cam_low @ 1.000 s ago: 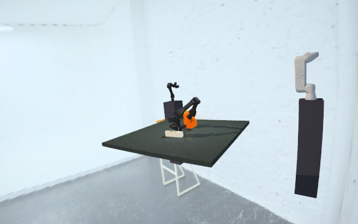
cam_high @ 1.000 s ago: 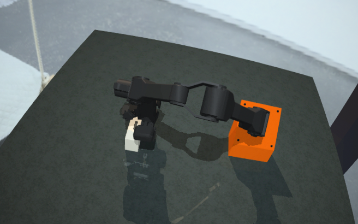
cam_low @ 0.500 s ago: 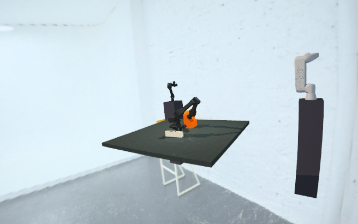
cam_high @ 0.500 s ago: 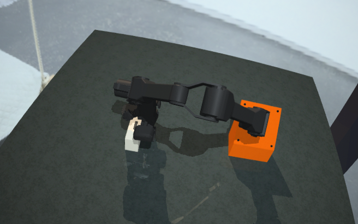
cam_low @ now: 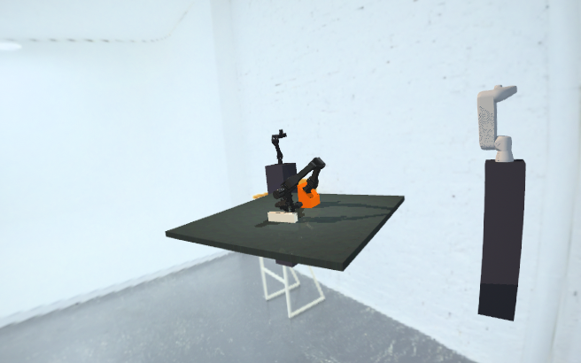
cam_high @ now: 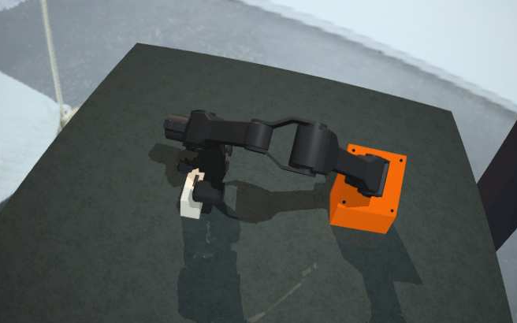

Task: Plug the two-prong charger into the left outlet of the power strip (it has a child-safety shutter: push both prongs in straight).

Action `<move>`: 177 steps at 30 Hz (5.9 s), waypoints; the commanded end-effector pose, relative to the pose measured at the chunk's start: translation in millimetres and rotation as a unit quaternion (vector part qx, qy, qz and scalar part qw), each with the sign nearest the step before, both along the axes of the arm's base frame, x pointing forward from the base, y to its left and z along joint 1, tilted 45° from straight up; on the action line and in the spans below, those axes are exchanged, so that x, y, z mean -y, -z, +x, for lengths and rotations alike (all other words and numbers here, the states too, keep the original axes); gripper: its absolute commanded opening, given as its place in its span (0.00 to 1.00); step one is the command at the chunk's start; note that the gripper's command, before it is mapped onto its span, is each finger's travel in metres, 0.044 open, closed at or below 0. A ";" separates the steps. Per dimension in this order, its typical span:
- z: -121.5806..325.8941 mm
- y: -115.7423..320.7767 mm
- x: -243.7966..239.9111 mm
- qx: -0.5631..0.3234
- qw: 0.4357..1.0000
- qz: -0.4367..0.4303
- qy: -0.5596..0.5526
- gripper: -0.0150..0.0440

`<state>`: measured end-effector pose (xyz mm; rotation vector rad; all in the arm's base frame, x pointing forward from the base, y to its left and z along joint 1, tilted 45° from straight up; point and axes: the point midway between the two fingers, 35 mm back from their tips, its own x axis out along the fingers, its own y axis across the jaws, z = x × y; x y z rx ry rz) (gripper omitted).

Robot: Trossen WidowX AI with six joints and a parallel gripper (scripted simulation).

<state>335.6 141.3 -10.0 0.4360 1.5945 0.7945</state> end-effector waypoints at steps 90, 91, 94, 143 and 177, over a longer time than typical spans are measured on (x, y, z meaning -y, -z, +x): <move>-10.9 1.6 1.8 0.011 1.000 0.003 0.003 1.00; -11.1 1.7 1.8 0.011 1.000 0.003 0.003 1.00; -12.1 1.8 2.0 0.011 1.000 0.003 0.003 1.00; -60.9 6.8 11.7 0.011 1.000 0.003 0.003 1.00; -38.9 -49.8 64.1 0.148 0.946 0.008 0.289 1.00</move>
